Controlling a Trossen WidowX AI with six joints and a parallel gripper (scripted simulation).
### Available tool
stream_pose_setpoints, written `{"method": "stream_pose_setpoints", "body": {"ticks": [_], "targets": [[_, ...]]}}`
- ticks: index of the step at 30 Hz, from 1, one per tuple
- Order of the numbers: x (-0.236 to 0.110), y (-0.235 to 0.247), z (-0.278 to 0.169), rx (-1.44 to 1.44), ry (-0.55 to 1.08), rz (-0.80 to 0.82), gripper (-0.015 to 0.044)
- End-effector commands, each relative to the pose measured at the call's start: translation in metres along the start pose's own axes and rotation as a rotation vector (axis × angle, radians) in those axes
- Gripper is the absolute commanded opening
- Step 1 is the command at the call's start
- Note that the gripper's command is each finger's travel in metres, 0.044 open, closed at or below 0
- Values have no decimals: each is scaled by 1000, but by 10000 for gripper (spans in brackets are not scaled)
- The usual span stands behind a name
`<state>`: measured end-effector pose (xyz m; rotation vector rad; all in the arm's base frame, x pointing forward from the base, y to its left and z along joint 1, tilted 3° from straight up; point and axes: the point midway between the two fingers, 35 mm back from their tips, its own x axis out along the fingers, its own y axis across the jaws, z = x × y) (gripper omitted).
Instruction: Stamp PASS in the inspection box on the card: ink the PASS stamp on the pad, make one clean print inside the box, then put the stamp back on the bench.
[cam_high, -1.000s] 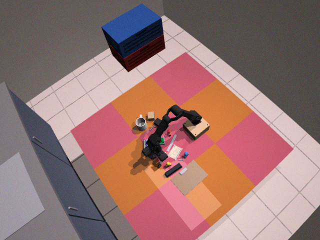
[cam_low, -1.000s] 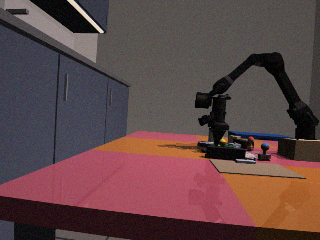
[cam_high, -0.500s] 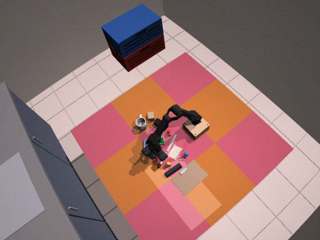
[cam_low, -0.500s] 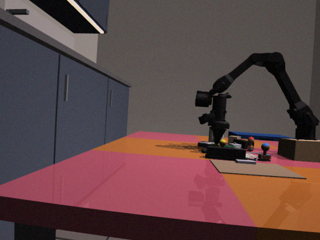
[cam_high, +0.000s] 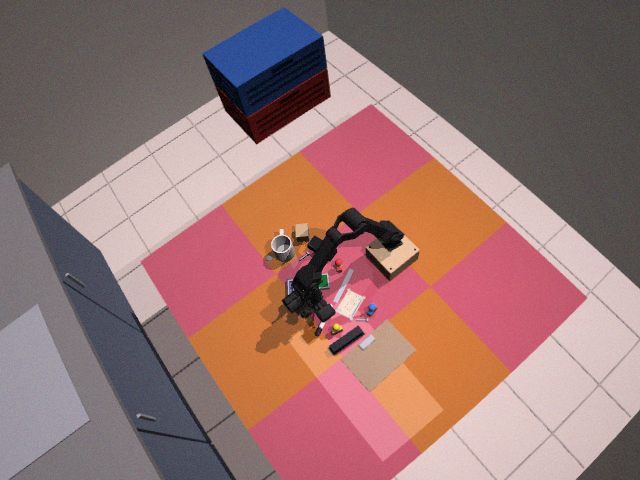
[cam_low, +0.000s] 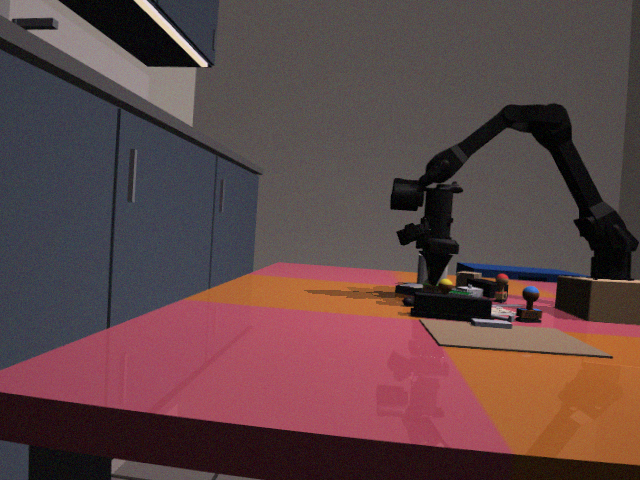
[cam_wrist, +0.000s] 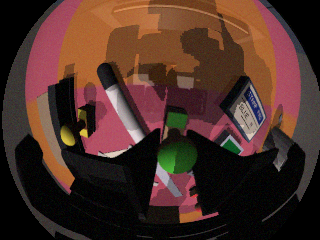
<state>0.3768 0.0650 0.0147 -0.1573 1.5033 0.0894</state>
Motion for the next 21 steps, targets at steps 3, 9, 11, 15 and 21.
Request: {"method": "stream_pose_setpoints", "body": {"ticks": [3, 9, 11, 15, 21], "targets": [[-3, 0, 0, 1, 0, 2, 0], [-6, 0, 0, 1, 0, 2, 0], [-7, 0, 0, 1, 0, 2, 0], [-9, 0, 0, 1, 0, 2, 0], [-12, 0, 1, 1, 0, 2, 0]]}}
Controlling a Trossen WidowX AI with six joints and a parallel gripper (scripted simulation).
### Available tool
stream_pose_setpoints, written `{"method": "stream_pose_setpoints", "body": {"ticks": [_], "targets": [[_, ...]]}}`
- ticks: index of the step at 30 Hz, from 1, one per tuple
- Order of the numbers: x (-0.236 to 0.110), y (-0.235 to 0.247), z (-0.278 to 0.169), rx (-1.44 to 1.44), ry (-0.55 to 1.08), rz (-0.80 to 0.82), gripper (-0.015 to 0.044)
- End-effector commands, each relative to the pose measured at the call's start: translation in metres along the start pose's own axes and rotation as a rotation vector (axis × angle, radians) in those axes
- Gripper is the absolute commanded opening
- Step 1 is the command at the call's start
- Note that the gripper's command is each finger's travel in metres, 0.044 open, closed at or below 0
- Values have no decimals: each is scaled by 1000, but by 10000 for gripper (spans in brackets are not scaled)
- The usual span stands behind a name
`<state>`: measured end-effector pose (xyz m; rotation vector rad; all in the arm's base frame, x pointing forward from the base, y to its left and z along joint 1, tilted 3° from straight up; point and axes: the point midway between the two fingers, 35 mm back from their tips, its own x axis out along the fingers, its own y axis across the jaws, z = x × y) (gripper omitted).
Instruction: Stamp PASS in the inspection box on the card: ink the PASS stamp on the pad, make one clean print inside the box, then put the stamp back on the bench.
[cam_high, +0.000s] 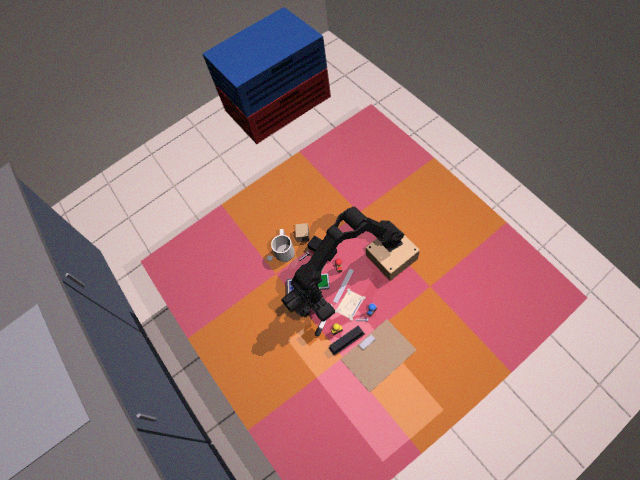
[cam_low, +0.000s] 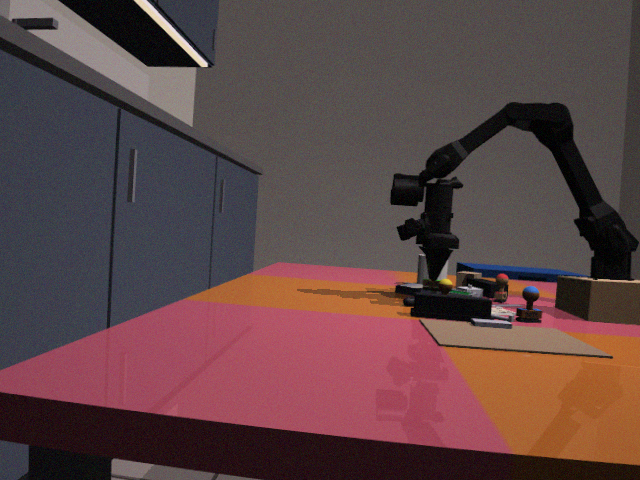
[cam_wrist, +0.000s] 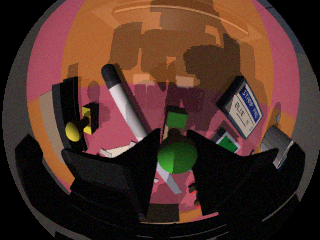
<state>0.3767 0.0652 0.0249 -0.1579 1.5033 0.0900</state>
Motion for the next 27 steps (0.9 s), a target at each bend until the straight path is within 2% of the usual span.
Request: {"method": "stream_pose_setpoints", "body": {"ticks": [1, 27], "targets": [[-2, 0, 0, 2, 0, 2, 0], [-15, 0, 0, 2, 0, 3, 0]]}}
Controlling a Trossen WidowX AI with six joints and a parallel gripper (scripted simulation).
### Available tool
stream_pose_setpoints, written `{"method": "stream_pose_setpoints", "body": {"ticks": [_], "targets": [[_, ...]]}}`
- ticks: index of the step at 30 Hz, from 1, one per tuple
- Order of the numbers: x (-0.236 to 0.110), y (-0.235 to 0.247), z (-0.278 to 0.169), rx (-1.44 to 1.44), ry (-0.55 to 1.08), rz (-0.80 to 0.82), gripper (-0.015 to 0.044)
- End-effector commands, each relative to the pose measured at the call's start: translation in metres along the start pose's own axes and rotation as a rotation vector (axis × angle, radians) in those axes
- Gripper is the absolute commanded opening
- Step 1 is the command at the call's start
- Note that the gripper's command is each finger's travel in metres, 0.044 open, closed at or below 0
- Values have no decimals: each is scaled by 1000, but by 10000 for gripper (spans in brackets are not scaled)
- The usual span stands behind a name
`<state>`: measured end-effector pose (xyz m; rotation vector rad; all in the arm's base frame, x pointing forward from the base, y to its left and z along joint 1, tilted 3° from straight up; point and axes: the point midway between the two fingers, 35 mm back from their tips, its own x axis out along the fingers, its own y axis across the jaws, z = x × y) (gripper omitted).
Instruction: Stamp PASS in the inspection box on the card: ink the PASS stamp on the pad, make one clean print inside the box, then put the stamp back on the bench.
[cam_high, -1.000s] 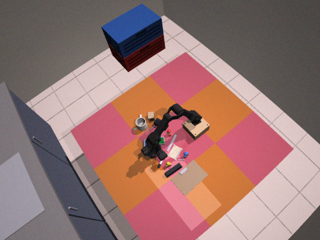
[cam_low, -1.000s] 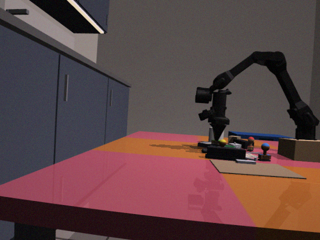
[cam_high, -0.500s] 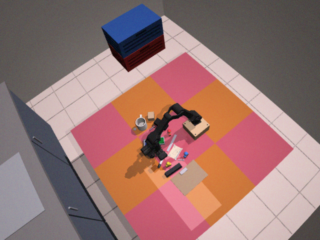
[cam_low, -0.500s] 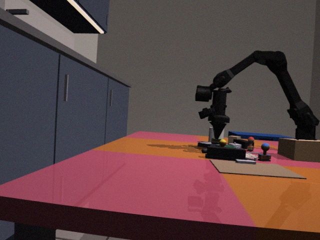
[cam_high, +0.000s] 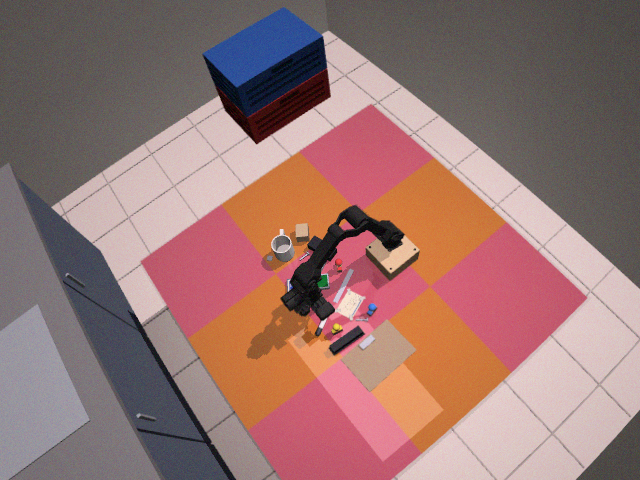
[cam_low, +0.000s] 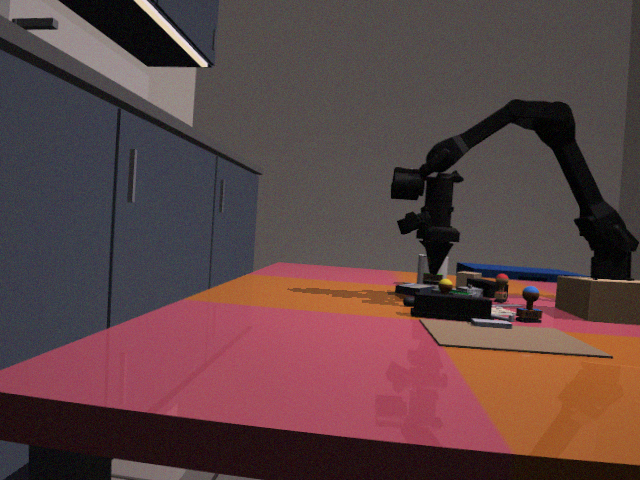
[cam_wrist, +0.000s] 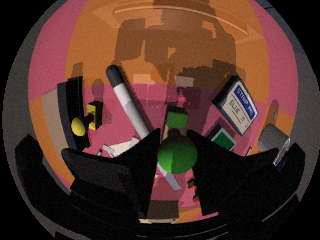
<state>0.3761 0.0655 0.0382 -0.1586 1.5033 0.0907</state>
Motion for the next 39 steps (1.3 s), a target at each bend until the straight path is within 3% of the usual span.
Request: {"method": "stream_pose_setpoints", "body": {"ticks": [1, 39], "targets": [[-2, 1, 0, 2, 0, 3, 0], [-21, 0, -1, 2, 0, 5, 0]]}}
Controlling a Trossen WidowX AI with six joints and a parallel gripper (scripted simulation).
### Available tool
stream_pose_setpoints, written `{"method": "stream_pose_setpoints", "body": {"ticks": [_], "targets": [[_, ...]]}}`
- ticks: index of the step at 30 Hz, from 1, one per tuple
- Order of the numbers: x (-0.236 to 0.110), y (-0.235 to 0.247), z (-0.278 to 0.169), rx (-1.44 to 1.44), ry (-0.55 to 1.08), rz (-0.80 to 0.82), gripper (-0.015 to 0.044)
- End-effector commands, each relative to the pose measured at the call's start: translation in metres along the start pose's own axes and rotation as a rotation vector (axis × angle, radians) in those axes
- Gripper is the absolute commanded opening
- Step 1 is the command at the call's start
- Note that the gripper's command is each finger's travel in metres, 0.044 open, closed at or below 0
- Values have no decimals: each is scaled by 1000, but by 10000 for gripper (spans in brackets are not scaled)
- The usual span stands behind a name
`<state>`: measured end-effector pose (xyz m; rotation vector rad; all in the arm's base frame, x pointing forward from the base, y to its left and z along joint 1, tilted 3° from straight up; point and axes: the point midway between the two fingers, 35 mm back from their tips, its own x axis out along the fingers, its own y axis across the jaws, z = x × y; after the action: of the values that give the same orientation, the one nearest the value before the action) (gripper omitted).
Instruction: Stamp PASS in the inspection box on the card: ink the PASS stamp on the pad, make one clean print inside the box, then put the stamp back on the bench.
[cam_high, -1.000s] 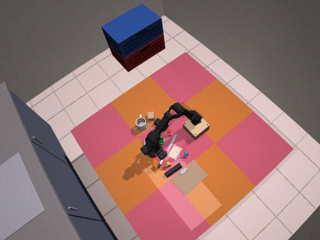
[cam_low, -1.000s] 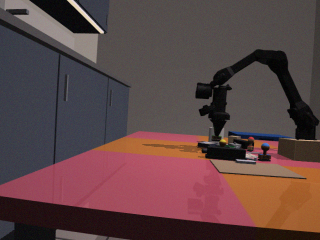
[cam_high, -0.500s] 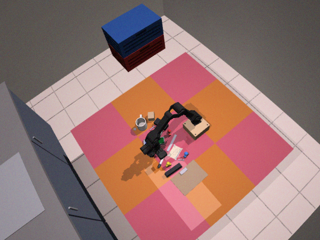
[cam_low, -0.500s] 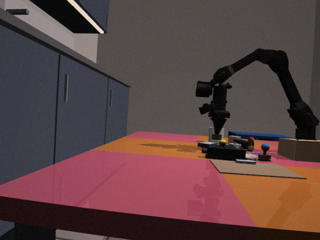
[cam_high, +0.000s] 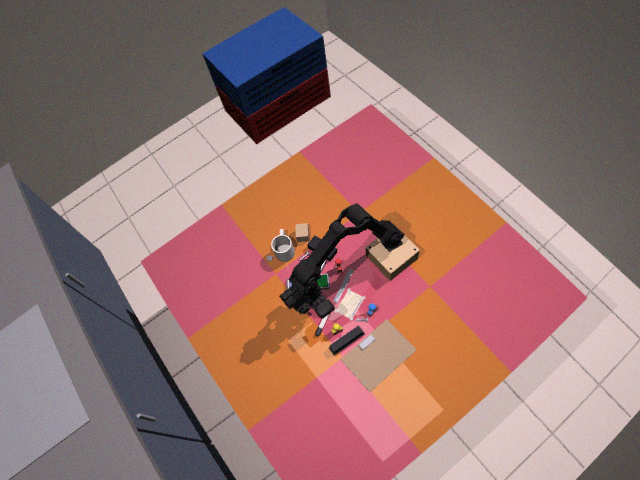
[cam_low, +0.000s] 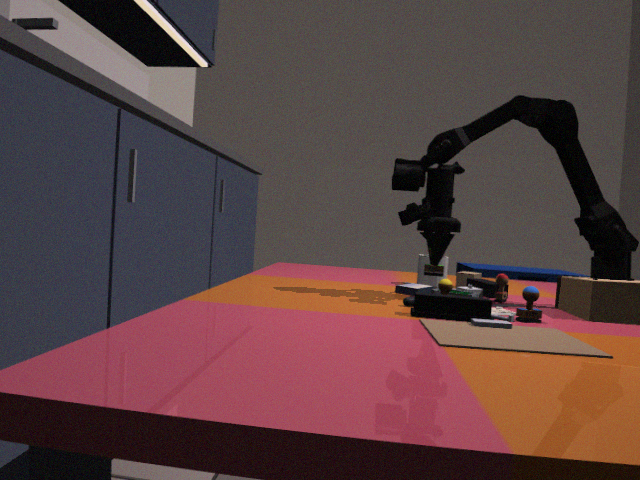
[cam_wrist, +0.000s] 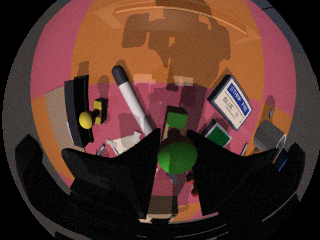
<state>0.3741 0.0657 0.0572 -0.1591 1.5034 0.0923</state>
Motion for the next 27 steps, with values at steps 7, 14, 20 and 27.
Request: {"method": "stream_pose_setpoints", "body": {"ticks": [7, 14, 20, 27], "targets": [[-5, 1, 0, 4, 0, 5, 0], [-9, 1, -1, 4, 0, 5, 0], [-11, -14, -9, 4, 0, 4, 0], [-12, -53, -37, 3, 3, 1, 0]]}}
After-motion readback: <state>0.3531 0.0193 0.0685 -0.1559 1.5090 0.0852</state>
